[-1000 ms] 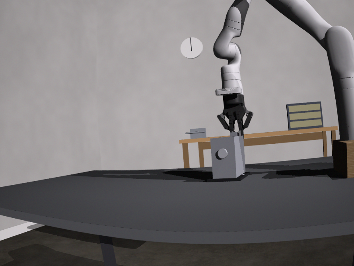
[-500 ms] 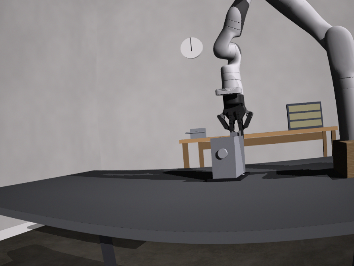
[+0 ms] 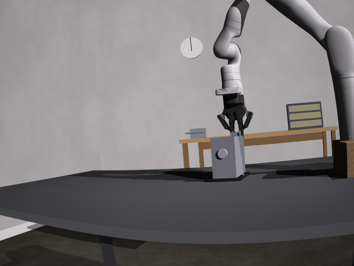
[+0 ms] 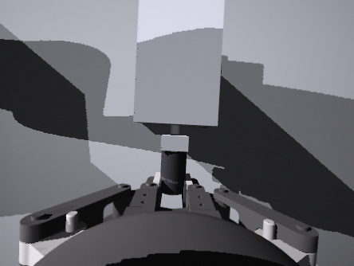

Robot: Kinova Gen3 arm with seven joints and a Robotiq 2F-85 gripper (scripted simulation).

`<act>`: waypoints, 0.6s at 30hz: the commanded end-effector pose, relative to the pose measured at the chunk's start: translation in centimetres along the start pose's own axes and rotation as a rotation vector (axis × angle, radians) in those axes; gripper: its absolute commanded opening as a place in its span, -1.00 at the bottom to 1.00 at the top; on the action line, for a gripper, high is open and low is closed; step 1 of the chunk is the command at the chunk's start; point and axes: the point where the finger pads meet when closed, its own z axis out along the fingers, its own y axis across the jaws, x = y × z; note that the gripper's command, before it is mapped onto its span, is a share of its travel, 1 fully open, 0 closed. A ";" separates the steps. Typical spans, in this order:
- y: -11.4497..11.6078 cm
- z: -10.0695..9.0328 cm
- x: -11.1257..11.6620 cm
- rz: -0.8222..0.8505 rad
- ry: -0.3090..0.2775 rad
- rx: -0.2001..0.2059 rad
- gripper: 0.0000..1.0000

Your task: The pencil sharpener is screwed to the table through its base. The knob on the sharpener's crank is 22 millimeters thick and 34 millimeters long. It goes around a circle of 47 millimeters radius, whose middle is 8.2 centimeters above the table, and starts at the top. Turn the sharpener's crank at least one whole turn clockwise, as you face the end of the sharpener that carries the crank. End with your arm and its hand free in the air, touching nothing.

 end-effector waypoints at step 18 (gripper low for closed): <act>1.0 0.1 0.0 0.000 0.000 -0.001 -1.00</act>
